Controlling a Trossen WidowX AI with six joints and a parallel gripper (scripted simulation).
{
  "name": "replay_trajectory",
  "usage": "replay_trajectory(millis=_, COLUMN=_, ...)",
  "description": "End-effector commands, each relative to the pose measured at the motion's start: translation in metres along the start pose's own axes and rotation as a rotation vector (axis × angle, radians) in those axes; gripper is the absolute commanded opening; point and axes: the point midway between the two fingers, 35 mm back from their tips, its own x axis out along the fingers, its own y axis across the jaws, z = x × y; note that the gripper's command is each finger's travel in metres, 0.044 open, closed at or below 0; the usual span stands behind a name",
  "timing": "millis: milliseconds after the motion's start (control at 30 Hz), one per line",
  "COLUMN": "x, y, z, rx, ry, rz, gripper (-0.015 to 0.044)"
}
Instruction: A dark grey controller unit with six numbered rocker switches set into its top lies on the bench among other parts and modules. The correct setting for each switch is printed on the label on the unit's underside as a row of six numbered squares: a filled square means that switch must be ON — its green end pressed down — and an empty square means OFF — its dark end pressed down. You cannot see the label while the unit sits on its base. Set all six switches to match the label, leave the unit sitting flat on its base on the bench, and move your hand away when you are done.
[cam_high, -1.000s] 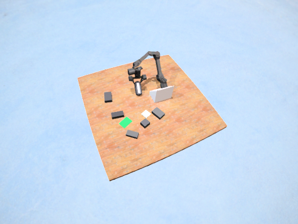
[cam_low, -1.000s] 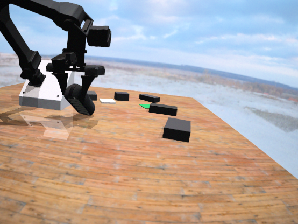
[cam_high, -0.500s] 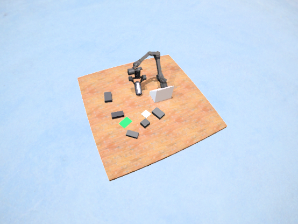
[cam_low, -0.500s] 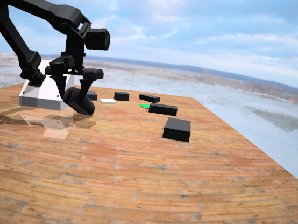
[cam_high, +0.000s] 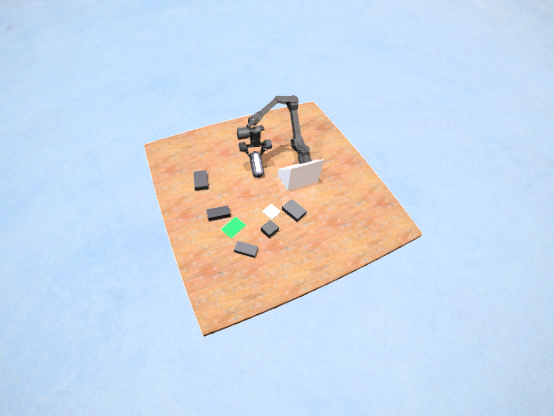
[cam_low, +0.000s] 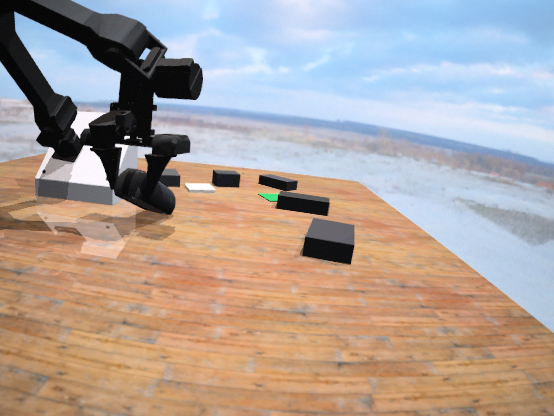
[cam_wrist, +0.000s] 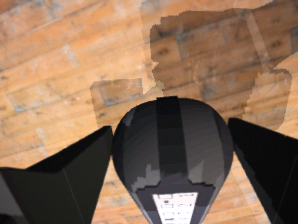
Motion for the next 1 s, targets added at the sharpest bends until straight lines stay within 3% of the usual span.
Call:
replay_trajectory(millis=0, x=0.004, y=-0.002, z=-0.001, rx=-0.011, ry=0.011, rz=-0.006, gripper=0.0338)
replay_trajectory(millis=967, x=0.025, y=-0.002, z=0.008, rx=-0.010, ry=0.010, rz=-0.005, gripper=0.0338)
